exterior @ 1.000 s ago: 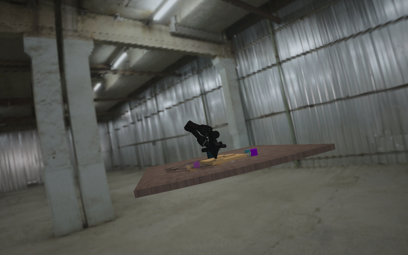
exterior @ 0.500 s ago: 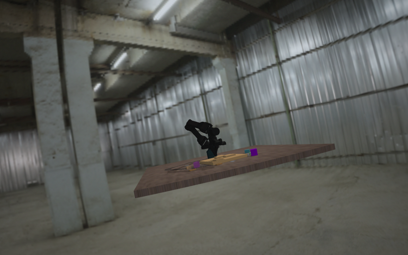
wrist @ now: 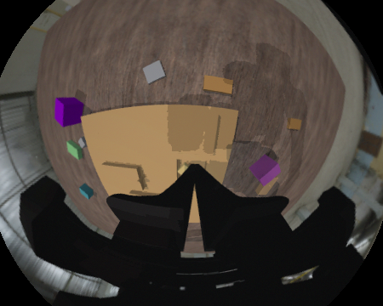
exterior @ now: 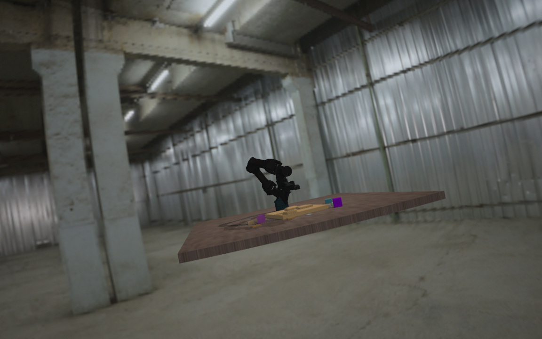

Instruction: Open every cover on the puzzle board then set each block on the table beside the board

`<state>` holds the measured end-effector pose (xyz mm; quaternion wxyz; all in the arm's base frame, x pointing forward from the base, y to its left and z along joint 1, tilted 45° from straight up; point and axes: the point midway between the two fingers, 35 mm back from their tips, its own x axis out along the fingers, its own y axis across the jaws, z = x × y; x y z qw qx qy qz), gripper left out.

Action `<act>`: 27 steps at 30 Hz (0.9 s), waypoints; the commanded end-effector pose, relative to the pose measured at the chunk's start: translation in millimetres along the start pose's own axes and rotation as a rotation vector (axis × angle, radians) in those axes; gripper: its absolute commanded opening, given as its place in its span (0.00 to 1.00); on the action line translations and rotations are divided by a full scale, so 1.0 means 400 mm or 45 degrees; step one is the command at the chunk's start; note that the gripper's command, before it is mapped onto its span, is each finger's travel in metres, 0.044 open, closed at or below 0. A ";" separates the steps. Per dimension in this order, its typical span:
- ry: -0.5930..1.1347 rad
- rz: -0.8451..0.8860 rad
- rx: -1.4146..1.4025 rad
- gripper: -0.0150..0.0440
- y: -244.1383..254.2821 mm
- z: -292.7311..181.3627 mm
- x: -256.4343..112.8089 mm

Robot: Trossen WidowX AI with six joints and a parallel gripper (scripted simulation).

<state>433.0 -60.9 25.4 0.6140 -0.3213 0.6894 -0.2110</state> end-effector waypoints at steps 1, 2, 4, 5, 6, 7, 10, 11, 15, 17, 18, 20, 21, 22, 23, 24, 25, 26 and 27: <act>0.001 0.002 -0.073 0.25 0.007 -0.014 -0.003; 0.000 0.003 -0.125 0.25 0.013 -0.024 -0.007; -0.001 0.004 -0.228 0.25 0.024 -0.044 -0.014; -0.001 0.005 -0.280 0.25 0.030 -0.054 -0.017; -0.001 0.006 -0.331 0.25 0.035 -0.064 -0.020; -0.002 0.007 -0.383 0.25 0.041 -0.075 -0.023; -0.004 0.008 -0.527 0.25 0.055 -0.104 -0.030; -0.005 0.008 -0.573 0.25 0.059 -0.114 -0.032; -0.008 0.009 -0.758 0.25 0.076 -0.154 -0.038; -0.009 0.009 -0.850 0.25 0.085 -0.175 -0.041; -0.010 0.009 -0.896 0.25 0.089 -0.185 -0.041; -0.012 0.009 -0.988 0.25 0.097 -0.207 -0.043; -0.012 0.008 -1.034 0.25 0.101 -0.218 -0.044; -0.013 0.008 -1.080 0.25 0.105 -0.229 -0.044; -0.014 0.008 -1.126 0.25 0.109 -0.240 -0.044; -0.014 0.008 -1.173 0.25 0.113 -0.251 -0.044; -0.015 0.007 -1.219 0.25 0.117 -0.262 -0.044; -0.015 0.007 -1.265 0.25 0.121 -0.273 -0.044; -0.016 0.007 -1.311 0.25 0.124 -0.285 -0.044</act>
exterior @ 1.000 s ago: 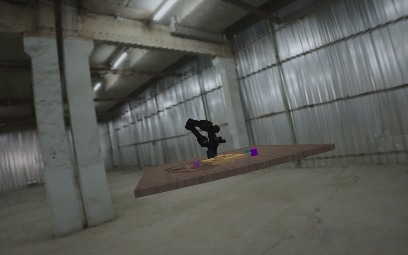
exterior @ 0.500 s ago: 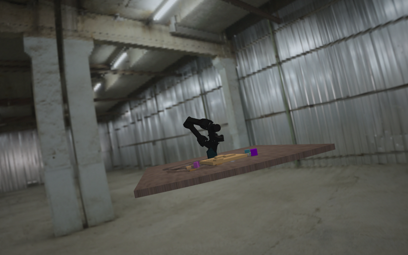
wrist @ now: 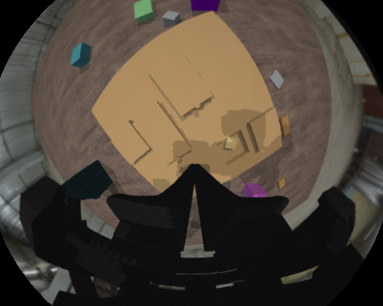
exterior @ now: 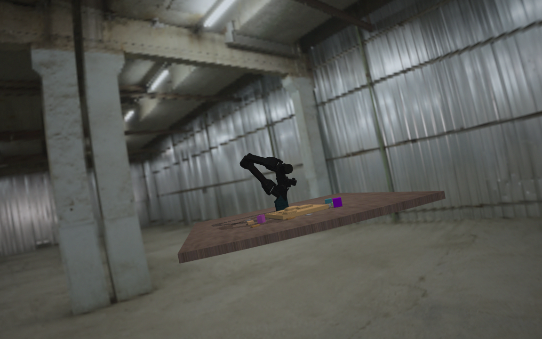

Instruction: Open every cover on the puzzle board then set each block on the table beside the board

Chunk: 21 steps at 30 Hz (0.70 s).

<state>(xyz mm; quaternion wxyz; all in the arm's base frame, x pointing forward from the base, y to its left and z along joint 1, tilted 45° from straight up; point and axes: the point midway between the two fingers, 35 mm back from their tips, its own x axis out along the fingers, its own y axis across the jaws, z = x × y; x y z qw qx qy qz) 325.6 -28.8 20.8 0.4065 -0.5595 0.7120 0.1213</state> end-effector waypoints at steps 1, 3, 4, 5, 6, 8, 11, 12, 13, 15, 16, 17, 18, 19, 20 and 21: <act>-0.012 -0.008 -0.178 0.25 0.043 -0.014 -0.006; -0.012 -0.008 -0.272 0.25 0.068 -0.023 -0.005; -0.011 -0.008 -0.320 0.25 0.080 -0.027 -0.004; -0.010 -0.007 -0.367 0.25 0.093 -0.032 -0.003; -0.010 -0.007 -0.416 0.25 0.106 -0.036 -0.002; -0.008 -0.005 -0.513 0.25 0.133 -0.046 0.000; -0.004 -0.001 -0.659 0.25 0.173 -0.062 0.004; -0.003 0.000 -0.708 0.25 0.186 -0.068 0.006; -0.002 0.001 -0.756 0.25 0.200 -0.074 0.008; 0.000 0.003 -0.820 0.25 0.217 -0.081 0.011; 0.000 0.003 -0.828 0.25 0.219 -0.082 0.012; 0.000 0.003 -0.828 0.25 0.219 -0.082 0.012; 0.000 0.003 -0.828 0.25 0.219 -0.082 0.012; 0.000 0.003 -0.828 0.25 0.219 -0.082 0.012; 0.000 0.003 -0.828 0.25 0.219 -0.082 0.012; 0.000 0.003 -0.828 0.25 0.219 -0.082 0.012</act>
